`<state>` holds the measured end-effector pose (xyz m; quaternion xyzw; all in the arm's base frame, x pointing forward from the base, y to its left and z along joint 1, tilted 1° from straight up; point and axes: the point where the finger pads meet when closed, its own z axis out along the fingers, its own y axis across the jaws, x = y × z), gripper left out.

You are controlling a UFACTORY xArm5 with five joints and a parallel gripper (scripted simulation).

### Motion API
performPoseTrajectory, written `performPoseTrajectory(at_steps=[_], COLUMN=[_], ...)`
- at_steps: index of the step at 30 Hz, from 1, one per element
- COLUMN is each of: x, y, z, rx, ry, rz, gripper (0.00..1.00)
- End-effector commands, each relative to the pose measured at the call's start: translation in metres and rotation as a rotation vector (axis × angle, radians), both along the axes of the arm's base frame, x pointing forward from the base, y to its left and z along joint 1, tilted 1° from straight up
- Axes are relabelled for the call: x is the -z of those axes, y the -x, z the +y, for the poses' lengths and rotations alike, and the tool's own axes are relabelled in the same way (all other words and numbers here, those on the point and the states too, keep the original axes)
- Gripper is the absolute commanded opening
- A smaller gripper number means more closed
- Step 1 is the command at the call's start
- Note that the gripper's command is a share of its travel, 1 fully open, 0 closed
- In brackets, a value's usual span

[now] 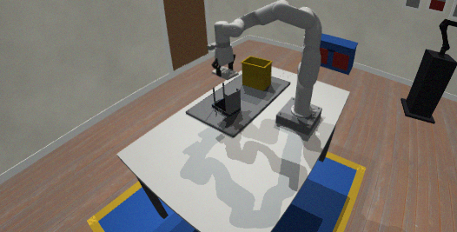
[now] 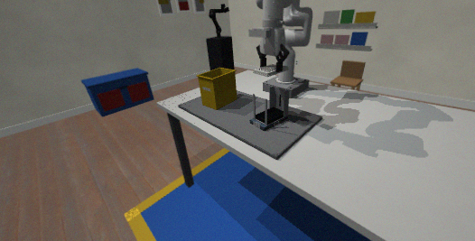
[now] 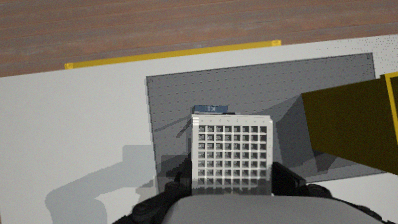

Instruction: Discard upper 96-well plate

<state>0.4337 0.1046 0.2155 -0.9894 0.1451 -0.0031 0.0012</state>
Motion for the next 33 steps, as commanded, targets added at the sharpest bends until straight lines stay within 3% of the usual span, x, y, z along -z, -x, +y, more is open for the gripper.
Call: performPoseTrajectory(at_steps=[1,3,33], x=[-0.001,0.0,0.006], y=[0.0,0.001,0.012], z=[-0.012,-0.019,-0.105], rx=[-0.121,-0.188,-0.194], ry=[0.0,0.001,0.003], rz=[-0.004,-0.004,0.001], gripper=[0.0,0.0,0.0])
